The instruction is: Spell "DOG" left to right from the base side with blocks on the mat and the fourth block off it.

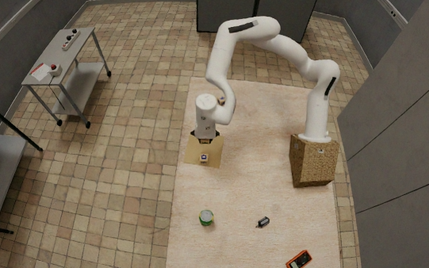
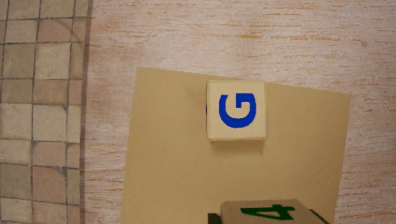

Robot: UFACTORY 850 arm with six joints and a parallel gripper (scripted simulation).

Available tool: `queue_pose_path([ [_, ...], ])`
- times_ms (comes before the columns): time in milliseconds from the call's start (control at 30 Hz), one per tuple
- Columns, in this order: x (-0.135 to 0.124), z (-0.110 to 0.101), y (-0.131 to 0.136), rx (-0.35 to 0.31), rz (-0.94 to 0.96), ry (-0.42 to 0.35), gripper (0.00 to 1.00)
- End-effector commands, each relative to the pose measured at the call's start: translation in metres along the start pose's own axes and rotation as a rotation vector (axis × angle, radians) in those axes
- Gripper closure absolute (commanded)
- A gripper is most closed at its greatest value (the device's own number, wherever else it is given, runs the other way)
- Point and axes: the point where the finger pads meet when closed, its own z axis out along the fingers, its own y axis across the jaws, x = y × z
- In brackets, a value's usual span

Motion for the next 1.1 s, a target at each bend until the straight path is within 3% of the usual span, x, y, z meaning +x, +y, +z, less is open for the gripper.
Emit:
queue_pose_path([
  [0, 0.0, 0.006, -0.001, 0.001, -0.002, 0.0, 0.56],
  [667, 0.0, 0.081, -0.003, 0.001, -0.002, 0.0, 0.56],
  [1067, 0.0, 0.091, -0.003, 0.001, -0.002, 0.0, 0.56],
])
